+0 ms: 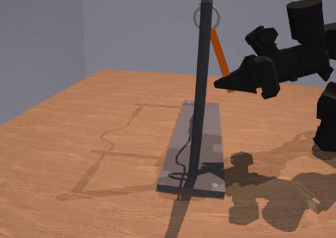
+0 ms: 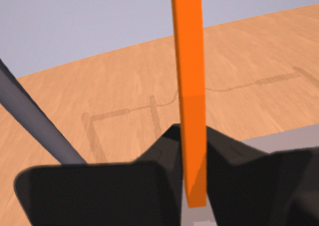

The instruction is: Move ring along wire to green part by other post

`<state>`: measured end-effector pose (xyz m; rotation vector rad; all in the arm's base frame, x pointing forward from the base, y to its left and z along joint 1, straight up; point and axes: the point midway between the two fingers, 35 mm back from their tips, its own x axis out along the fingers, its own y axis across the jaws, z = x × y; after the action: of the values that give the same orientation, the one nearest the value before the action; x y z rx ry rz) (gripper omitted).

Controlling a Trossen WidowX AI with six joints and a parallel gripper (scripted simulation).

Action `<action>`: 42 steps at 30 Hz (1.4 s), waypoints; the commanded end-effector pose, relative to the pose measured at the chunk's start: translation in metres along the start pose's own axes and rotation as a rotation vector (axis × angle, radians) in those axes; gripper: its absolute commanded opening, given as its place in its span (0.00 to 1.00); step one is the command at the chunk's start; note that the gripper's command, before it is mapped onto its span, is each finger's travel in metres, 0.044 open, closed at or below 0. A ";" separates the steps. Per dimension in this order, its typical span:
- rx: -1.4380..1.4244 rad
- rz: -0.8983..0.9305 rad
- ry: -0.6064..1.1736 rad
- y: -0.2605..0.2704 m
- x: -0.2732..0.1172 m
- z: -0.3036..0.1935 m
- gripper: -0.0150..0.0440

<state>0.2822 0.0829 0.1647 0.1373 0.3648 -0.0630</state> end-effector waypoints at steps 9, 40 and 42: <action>-0.067 -0.024 -0.011 0.004 0.000 0.002 0.00; -0.129 -0.045 -0.019 0.028 0.000 -0.002 0.00; -0.129 -0.045 -0.019 0.030 -0.001 -0.002 0.00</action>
<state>0.2820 0.1083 0.1632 -0.0076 0.3609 -0.0816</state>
